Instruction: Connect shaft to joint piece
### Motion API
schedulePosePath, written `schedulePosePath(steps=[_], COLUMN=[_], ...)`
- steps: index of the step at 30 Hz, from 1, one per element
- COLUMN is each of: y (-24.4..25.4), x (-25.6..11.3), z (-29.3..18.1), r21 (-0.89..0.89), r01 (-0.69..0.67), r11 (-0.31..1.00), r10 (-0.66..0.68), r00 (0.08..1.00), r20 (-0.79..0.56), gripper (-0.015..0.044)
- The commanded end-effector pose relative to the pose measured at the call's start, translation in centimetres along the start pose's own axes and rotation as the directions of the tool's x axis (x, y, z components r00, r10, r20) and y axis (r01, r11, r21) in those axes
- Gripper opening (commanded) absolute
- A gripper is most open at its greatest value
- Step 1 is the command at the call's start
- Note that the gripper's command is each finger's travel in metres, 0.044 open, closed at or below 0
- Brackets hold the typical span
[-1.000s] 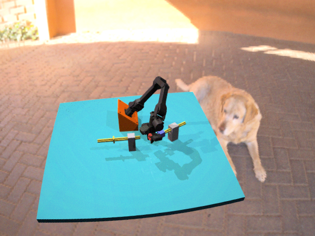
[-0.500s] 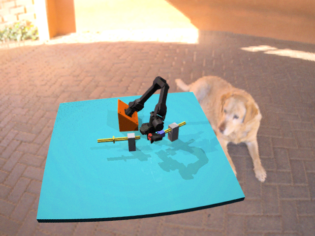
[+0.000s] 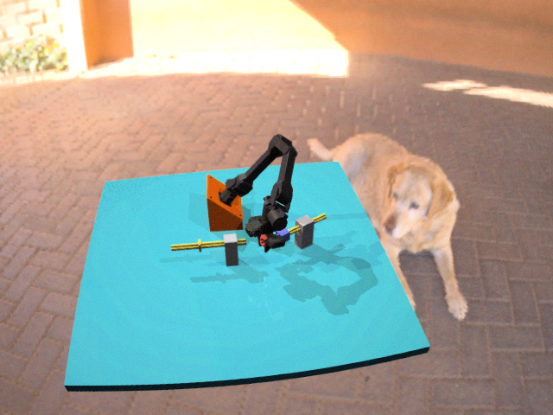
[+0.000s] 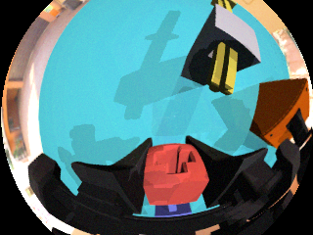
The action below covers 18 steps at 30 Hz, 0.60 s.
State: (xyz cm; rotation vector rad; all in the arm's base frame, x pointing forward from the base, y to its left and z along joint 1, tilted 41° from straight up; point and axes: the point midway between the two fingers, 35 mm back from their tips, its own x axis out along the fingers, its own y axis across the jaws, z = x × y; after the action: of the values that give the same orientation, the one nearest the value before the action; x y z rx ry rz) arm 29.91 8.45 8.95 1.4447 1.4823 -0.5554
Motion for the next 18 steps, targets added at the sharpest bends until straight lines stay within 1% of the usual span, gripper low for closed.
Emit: schedulePosePath(steps=[1, 18], y=[-0.1, -1.3], x=[0.1, 0.6], z=[0.0, -0.3], r21=[0.022, 0.268], r01=[0.004, 0.048], r11=[1.000, 0.962], r10=[-0.003, -0.012], r00=[1.000, 0.991], r20=[-0.011, -0.137], gripper=[0.0000, 0.0000])
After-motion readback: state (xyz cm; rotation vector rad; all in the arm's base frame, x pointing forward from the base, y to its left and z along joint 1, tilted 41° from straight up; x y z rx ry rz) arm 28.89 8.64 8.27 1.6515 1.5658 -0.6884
